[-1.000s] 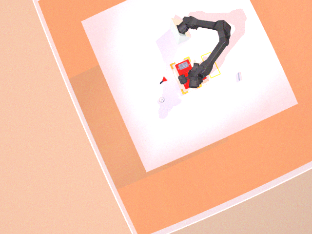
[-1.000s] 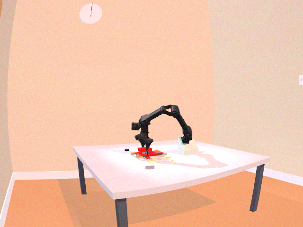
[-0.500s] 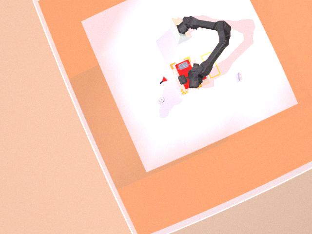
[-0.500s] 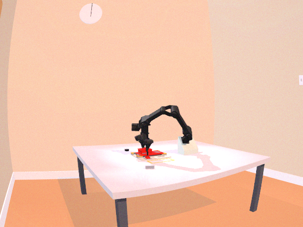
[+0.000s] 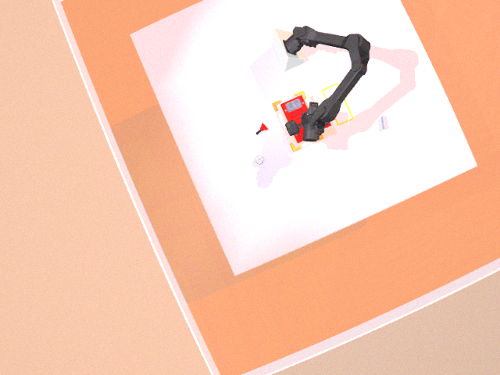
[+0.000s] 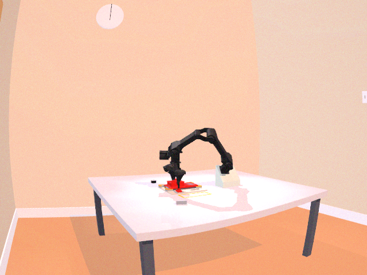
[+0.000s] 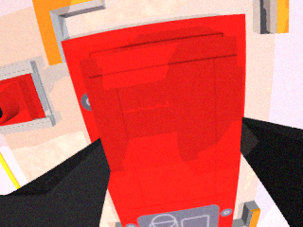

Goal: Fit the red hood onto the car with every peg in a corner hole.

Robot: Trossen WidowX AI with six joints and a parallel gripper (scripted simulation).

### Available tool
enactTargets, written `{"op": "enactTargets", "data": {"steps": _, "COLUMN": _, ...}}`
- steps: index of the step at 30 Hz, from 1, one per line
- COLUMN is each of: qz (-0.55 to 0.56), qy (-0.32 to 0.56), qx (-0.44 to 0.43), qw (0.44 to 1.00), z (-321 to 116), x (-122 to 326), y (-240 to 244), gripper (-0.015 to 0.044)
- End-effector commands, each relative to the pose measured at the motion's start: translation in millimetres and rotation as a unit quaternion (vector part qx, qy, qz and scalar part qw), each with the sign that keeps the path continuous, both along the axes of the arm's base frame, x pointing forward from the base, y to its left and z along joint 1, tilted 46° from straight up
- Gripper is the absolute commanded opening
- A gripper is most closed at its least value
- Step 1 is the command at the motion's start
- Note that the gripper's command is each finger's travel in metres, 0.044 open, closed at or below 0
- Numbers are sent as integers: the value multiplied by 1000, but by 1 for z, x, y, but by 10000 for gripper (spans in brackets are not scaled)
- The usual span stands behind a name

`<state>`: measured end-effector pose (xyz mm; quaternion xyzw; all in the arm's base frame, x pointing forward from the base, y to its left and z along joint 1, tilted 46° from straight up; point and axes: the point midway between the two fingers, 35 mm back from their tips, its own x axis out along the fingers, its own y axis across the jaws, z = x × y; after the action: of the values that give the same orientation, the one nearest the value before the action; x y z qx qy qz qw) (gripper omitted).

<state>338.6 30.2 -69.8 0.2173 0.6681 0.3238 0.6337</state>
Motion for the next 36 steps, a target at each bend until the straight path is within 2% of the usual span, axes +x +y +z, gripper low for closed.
{"op": "enactTargets", "data": {"steps": 1, "qz": -1, "qy": 0, "qx": 0, "qw": 1000, "z": 0, "x": 0, "y": 0, "gripper": 0}}
{"op": "enactTargets", "data": {"steps": 4, "qz": 0, "qy": 0, "qx": 0, "qw": 1000, "z": 0, "x": 0, "y": 0, "gripper": 0}}
{"op": "enactTargets", "data": {"steps": 21, "qz": 0, "qy": 0, "qx": 0, "qw": 1000, "z": 0, "x": 0, "y": 0, "gripper": 440}}
{"op": "enactTargets", "data": {"steps": 26, "qz": 0, "qy": 0, "qx": -1, "qw": 1000, "z": 8, "x": 2, "y": -9, "gripper": 440}}
{"op": "enactTargets", "data": {"steps": 32, "qz": -1, "qy": -1, "qx": -1, "qw": 1000, "z": 48, "x": 7, "y": -49, "gripper": 440}}
{"op": "enactTargets", "data": {"steps": 36, "qz": -1, "qy": -1, "qx": -1, "qw": 1000, "z": 50, "x": 7, "y": -50, "gripper": 440}}
